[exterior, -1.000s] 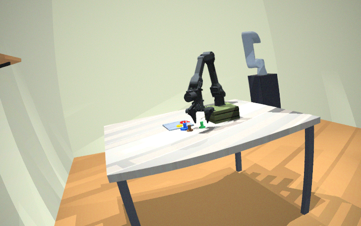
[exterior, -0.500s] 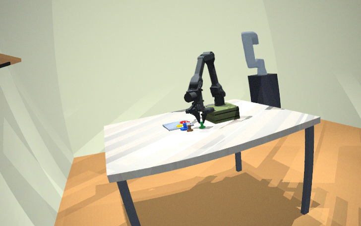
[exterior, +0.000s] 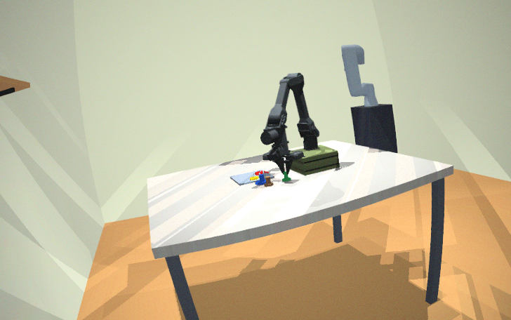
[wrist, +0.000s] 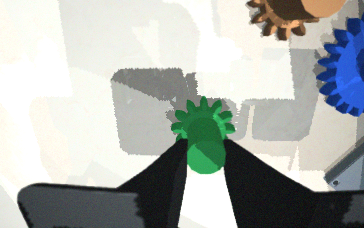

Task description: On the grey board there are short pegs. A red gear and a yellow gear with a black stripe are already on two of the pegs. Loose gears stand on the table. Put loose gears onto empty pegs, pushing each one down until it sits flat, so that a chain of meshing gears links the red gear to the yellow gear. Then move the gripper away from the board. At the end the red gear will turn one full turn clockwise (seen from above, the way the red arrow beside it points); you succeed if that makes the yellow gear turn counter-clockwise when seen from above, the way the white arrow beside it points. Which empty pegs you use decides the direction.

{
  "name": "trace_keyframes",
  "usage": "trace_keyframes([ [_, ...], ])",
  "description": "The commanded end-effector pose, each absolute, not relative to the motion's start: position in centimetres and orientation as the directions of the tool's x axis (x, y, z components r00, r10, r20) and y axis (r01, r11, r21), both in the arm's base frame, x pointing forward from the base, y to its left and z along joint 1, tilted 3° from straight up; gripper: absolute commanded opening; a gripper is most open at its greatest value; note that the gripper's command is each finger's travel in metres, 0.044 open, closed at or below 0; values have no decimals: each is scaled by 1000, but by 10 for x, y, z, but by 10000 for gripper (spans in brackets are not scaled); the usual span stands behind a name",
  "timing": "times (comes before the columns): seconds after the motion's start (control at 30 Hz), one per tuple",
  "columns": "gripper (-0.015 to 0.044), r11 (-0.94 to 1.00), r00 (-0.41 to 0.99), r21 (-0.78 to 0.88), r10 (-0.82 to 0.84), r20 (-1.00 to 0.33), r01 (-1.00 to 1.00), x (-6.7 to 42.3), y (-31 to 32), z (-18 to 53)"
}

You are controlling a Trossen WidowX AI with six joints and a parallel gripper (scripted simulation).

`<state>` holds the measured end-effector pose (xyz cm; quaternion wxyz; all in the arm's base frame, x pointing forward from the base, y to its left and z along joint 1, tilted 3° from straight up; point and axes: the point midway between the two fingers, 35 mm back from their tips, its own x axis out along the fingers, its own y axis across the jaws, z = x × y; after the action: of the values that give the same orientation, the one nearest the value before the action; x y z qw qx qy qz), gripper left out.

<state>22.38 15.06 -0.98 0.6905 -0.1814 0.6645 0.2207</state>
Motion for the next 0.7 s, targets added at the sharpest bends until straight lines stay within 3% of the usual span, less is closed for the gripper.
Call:
trace_keyframes([
  [0.0,0,838,31,46,74,-997,-544,229,153,3],
  [0.67,0,838,32,45,74,-997,-544,234,150,62],
])
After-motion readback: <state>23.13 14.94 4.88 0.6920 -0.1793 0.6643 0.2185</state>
